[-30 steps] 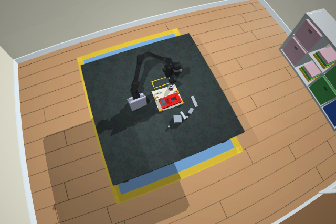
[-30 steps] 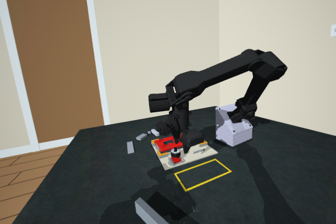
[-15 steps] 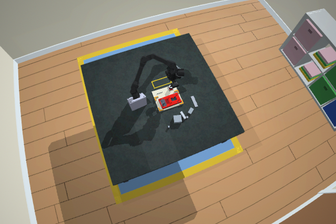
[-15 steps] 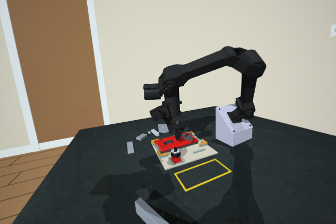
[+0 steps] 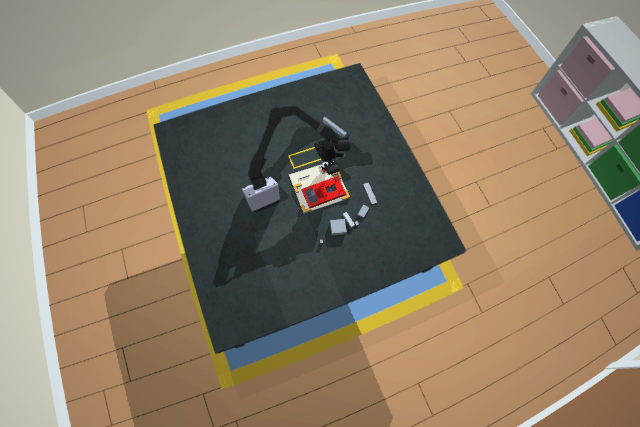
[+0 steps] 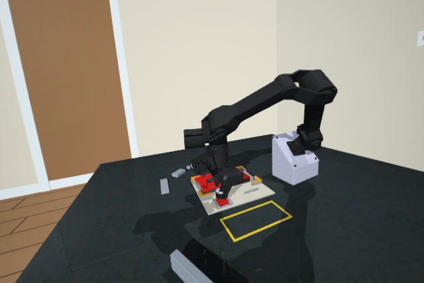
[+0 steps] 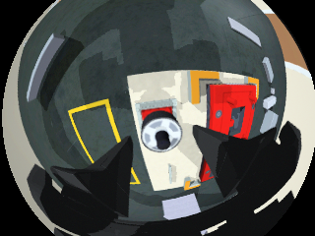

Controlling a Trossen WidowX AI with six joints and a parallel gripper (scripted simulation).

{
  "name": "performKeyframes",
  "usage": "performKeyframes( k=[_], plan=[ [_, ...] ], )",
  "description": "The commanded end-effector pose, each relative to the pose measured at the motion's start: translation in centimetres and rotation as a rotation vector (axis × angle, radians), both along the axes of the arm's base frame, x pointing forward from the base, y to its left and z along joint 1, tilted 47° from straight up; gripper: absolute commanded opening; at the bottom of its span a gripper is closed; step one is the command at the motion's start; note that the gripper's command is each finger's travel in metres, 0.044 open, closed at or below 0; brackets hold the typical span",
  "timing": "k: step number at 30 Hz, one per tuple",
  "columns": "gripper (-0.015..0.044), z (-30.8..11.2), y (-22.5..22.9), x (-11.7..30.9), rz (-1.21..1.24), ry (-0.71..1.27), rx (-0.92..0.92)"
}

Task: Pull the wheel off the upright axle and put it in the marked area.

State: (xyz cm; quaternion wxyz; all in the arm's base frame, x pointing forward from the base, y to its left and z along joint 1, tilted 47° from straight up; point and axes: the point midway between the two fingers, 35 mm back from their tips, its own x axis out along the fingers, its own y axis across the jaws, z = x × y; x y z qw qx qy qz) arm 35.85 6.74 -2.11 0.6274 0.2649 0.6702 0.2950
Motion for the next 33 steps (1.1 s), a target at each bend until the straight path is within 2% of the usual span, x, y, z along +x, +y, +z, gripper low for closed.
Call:
performKeyframes(
  k=[1, 3, 7, 15, 20, 21, 33],
  plan=[
    [0.0300, -0.68, 0.76, -0.20, -0.010, 0.002, 0.006],
    [0.0300, -0.68, 0.76, -0.20, -0.010, 0.002, 0.006],
    [0.0195, -0.42, 0.48, -0.17, 0.000, 0.002, 0.001],
    [0.0142, -0.42, 0.48, -0.17, 0.000, 0.002, 0.001],
    [0.0010, -0.37, 0.42, -0.16, 0.000, 0.002, 0.001],
    [0.0000, -0.35, 0.40, -0.15, 0.000, 0.002, 0.001],
    [0.0000, -0.09, 0.11, -0.11, -0.001, 0.002, 0.001]
  ],
)
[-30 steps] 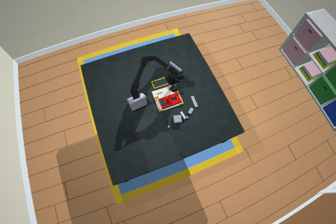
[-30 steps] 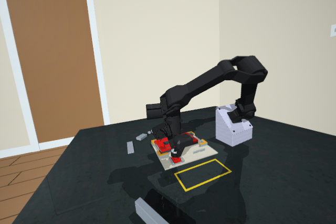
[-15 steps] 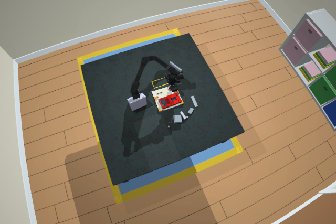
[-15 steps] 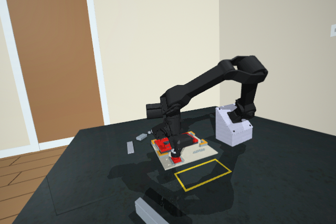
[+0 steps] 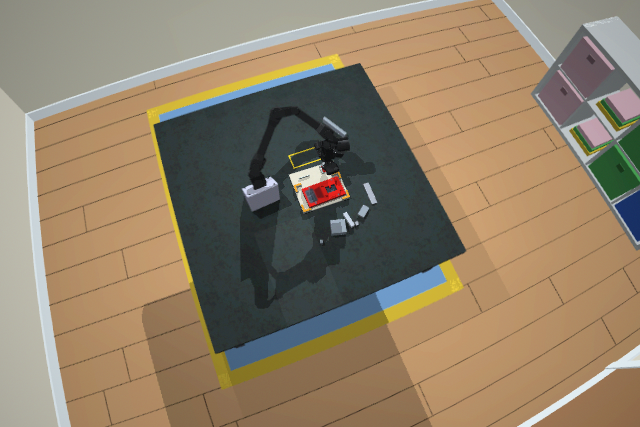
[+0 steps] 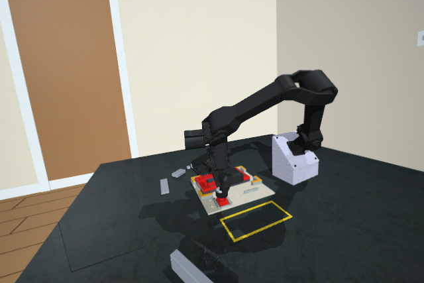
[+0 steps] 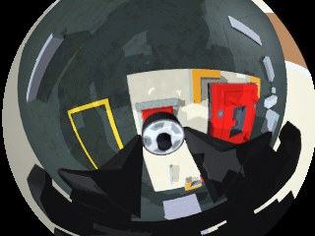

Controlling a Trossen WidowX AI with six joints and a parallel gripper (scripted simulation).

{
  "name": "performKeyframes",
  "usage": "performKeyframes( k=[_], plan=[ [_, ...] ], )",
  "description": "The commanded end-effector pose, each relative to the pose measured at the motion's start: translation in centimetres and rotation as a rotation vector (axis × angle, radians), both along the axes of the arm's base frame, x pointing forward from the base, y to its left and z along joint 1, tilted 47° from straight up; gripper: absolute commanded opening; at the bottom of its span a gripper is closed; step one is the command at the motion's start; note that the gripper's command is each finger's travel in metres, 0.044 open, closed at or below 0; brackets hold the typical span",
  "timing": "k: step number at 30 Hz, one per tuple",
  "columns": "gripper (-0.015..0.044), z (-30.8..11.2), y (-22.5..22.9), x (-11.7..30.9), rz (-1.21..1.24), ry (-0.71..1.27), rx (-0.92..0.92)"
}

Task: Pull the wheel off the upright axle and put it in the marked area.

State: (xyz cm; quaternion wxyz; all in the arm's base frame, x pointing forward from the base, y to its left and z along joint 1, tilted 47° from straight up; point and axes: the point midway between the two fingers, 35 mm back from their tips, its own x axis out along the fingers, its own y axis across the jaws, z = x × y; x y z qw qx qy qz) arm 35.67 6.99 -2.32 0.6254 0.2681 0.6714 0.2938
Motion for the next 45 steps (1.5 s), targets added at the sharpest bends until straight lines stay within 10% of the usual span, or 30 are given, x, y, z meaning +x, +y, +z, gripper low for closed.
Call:
performKeyframes(
  k=[1, 45],
  plan=[
    [0.0000, 0.1, -0.2, 0.1, 0.003, -0.005, -0.002],
    [0.0000, 1.1, -1.2, 0.2, -0.001, -0.005, -0.001]
  ],
)
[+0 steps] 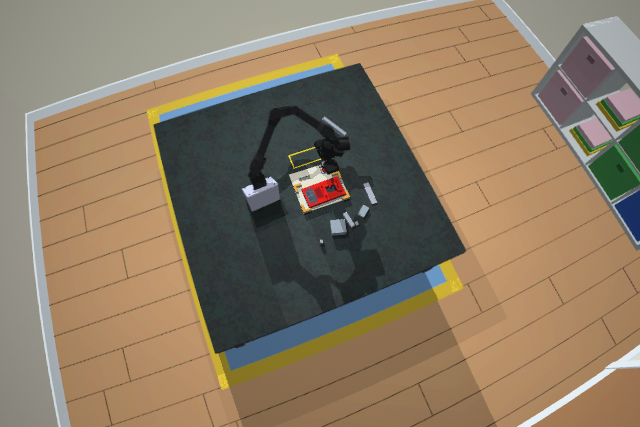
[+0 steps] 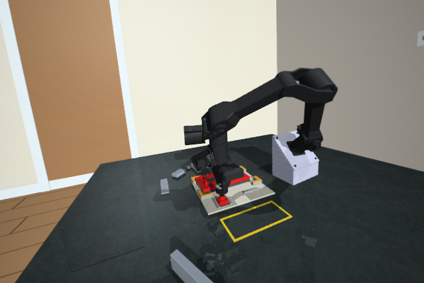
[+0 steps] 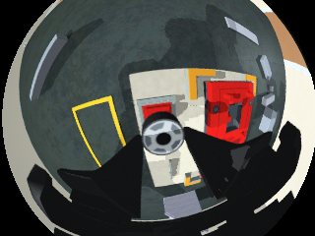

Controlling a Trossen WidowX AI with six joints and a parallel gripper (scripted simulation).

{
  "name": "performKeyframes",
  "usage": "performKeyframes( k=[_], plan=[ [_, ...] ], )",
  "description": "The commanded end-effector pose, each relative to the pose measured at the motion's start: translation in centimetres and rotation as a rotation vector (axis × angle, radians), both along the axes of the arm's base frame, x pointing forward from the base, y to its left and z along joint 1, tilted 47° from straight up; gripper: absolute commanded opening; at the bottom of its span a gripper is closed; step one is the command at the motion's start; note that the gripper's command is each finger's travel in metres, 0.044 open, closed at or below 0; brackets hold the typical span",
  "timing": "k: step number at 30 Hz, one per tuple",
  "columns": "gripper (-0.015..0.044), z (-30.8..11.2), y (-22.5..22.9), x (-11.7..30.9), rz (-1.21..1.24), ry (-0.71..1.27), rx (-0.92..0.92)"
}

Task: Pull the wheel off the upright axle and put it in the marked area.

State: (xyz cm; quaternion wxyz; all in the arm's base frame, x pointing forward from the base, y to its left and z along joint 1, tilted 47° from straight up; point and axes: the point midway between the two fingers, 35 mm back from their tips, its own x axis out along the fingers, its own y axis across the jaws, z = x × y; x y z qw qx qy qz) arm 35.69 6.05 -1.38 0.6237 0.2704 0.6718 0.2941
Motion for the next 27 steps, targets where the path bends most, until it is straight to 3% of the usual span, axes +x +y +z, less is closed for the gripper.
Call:
performKeyframes(
  k=[1, 27],
  plan=[
    [0.0000, 0.19, -0.32, 0.19, 0.000, -0.009, -0.005],
    [0.0000, 0.77, -0.95, 0.23, -0.002, -0.009, -0.004]
  ],
)
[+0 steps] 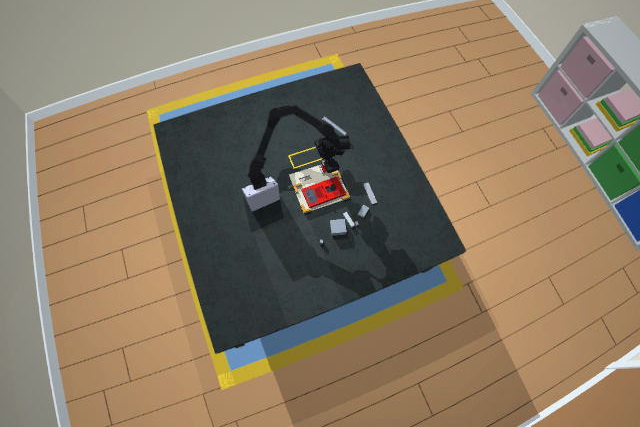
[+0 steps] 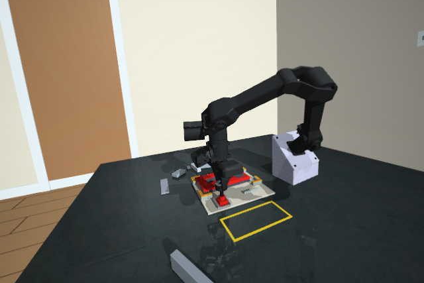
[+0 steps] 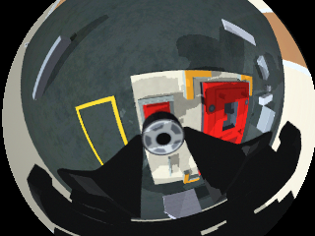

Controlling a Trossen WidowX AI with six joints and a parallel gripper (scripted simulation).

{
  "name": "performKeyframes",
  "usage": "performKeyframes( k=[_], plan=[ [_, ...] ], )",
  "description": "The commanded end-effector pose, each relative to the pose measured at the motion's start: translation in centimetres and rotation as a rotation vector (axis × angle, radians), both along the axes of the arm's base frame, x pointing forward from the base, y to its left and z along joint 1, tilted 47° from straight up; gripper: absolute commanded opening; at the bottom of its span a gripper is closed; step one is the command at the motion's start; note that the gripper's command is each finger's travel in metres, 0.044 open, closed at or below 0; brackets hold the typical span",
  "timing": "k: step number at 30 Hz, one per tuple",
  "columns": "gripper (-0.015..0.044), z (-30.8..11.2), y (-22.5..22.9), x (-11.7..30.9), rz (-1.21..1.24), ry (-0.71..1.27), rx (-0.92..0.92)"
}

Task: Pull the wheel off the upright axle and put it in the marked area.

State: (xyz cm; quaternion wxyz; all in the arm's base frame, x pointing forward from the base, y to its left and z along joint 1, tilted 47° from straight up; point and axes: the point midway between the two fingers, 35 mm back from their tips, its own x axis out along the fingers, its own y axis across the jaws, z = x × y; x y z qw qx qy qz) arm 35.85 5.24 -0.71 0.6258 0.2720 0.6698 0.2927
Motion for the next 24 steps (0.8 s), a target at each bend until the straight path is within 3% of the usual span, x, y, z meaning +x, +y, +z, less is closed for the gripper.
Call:
performKeyframes(
  k=[1, 24],
  plan=[
    [0.0000, 0.13, -0.16, 0.07, 0.004, -0.005, -0.004],
    [0.0000, 0.77, -0.85, 0.12, 0.003, -0.005, -0.003]
  ],
)
